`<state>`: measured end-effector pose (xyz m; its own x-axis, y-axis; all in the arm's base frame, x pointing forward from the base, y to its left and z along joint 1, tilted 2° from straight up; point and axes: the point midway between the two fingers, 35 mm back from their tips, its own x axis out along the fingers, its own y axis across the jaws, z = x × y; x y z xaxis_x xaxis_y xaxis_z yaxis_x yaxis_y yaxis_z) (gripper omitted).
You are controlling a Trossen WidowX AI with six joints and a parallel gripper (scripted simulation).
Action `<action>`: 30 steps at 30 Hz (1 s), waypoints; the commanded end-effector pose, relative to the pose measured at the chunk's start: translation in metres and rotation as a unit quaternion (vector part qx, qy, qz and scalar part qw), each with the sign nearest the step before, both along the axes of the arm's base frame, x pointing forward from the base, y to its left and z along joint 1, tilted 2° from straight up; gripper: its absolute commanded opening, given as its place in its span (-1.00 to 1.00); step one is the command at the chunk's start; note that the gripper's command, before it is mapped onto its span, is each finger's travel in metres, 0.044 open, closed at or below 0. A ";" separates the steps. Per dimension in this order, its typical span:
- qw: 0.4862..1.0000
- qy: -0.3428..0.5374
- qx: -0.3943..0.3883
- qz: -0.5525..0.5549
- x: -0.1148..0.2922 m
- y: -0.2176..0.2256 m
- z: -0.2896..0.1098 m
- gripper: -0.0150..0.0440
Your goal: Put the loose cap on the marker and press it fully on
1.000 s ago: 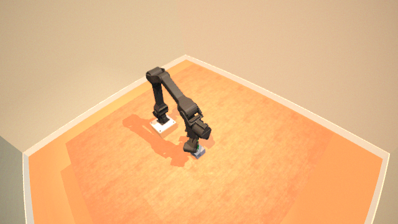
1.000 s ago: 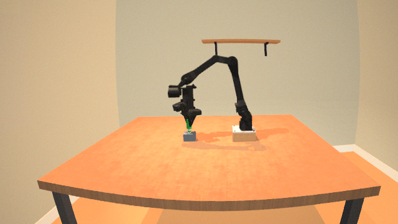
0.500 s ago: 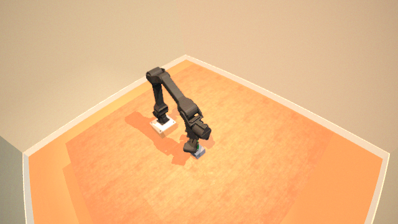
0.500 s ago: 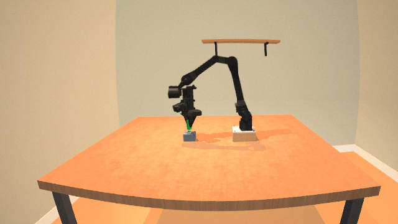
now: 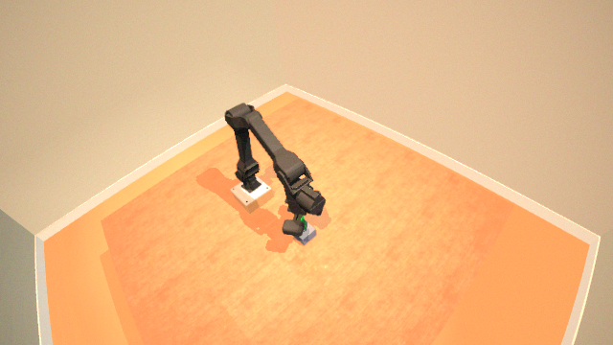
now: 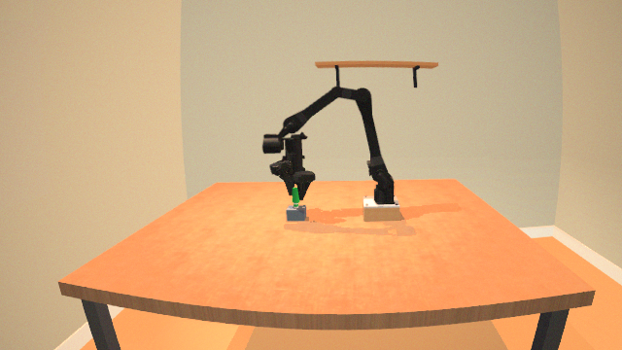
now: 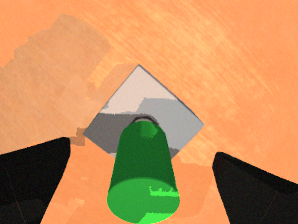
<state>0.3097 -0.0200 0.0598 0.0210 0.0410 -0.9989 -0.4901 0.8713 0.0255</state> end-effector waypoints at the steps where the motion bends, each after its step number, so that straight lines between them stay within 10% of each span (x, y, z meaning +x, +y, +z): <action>1: 1.000 0.000 0.000 0.000 0.001 -0.001 0.010 1.00; 12: 1.000 0.000 0.000 0.000 -0.002 -0.003 0.075 1.00; 20: 0.958 0.011 0.006 -0.287 -0.004 -0.005 0.065 0.29; 30: 0.955 0.011 0.006 -0.295 -0.005 -0.005 0.065 -0.49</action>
<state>0.3051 -0.0244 0.1249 0.0199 0.0405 -0.9990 0.0505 0.9979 0.0414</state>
